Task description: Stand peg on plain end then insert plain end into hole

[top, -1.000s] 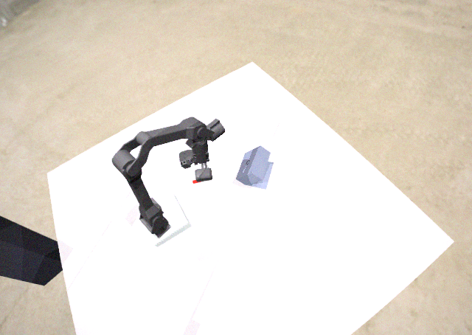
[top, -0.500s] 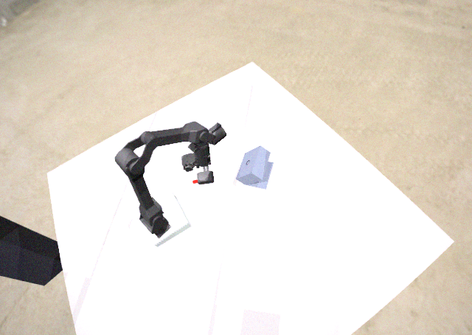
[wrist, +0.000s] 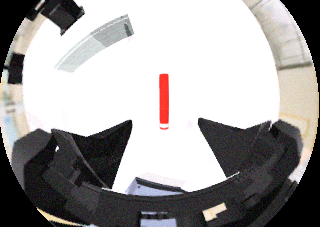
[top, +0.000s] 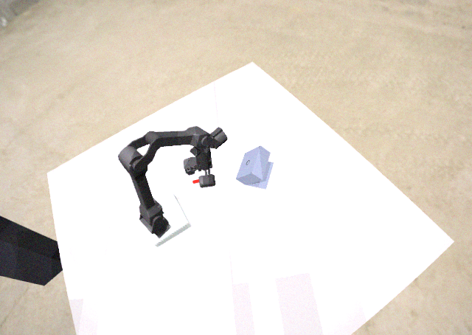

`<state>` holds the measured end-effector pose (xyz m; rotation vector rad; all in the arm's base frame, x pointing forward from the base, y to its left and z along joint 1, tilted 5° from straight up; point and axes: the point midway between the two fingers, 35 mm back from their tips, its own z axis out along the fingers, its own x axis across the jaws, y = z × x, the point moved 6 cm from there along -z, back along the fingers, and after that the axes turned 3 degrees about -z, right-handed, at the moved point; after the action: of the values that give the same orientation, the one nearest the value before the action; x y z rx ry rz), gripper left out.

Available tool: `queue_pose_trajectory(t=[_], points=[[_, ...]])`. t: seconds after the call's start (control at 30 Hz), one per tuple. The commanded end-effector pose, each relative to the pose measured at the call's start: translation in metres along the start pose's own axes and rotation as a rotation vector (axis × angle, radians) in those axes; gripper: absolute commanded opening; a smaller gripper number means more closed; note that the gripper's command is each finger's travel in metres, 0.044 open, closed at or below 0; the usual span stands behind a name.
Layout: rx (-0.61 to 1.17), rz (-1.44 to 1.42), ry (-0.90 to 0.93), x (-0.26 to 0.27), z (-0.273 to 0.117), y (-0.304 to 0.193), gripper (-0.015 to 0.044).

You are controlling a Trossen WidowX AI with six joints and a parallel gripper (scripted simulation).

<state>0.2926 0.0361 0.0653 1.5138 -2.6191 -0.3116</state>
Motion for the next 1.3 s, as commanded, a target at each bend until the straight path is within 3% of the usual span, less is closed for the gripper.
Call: queue_pose_trajectory(t=[0.0,0.3,0.73,0.97,1.27], points=[[-0.007,0.002,-0.001,0.000,0.007,0.000,0.0440],[-0.007,0.002,0.000,0.001,0.019,-0.001,0.0440],[-0.007,0.002,0.000,0.001,0.019,-0.001,0.0110],[-0.007,0.002,0.000,0.001,0.019,-0.001,0.0110],[-0.007,0.002,0.000,0.001,0.019,-0.001,0.0050]])
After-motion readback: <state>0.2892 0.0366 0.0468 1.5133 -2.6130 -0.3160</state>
